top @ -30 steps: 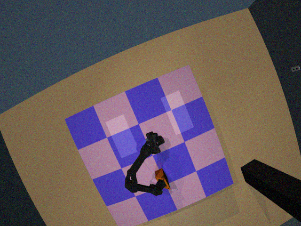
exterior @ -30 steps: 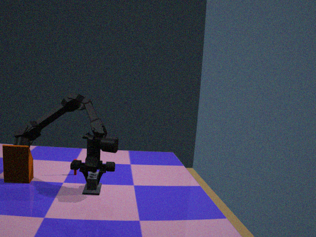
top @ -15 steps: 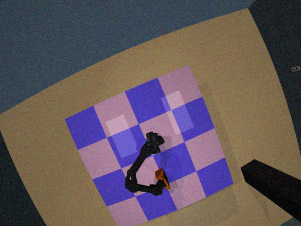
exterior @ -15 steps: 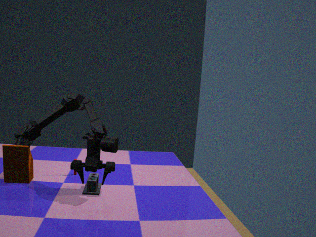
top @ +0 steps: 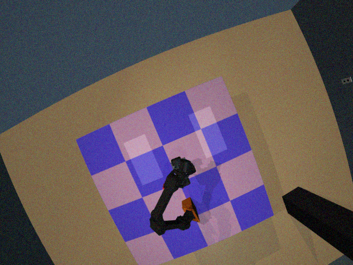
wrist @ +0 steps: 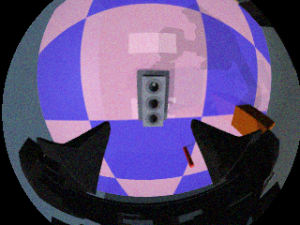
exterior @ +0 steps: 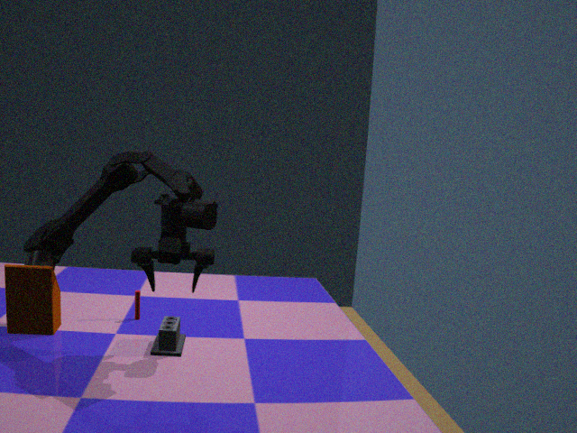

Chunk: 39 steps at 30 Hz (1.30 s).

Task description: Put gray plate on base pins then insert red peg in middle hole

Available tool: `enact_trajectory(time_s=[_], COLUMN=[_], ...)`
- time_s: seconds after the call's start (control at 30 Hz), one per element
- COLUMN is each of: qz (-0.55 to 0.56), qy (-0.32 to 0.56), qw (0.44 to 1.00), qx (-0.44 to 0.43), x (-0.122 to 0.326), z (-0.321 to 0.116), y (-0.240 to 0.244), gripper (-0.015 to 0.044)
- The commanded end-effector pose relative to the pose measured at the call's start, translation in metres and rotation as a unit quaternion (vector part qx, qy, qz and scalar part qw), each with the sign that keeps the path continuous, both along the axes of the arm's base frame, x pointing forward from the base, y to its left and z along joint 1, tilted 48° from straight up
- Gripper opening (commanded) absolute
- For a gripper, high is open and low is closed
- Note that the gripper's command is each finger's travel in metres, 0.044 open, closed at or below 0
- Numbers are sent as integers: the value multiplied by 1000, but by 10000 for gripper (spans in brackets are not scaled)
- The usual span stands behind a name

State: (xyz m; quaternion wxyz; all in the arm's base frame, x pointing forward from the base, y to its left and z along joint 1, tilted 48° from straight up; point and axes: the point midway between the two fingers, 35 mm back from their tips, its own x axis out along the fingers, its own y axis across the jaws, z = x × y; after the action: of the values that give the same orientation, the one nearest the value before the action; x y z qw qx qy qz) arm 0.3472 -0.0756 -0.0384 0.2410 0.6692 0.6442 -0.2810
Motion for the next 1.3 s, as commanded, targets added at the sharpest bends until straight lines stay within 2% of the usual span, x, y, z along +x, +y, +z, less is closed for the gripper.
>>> enact_trajectory(time_s=[0.0,0.13,0.3,0.67,0.83,0.97,1.27], qz=[11,13,56,165,172,172,172], qy=[6,4,-42,-157,-164,-164,-164], qw=[1000,1000,998,974,971,971,971], qx=[4,4,2,7,8,8,9], x=[-2,-2,-18,-96,-102,-102,-104], z=[5,7,55,137,140,121,109], y=[-3,-2,33,115,120,141,155], gripper=[440,440,440,440,440,440,440])
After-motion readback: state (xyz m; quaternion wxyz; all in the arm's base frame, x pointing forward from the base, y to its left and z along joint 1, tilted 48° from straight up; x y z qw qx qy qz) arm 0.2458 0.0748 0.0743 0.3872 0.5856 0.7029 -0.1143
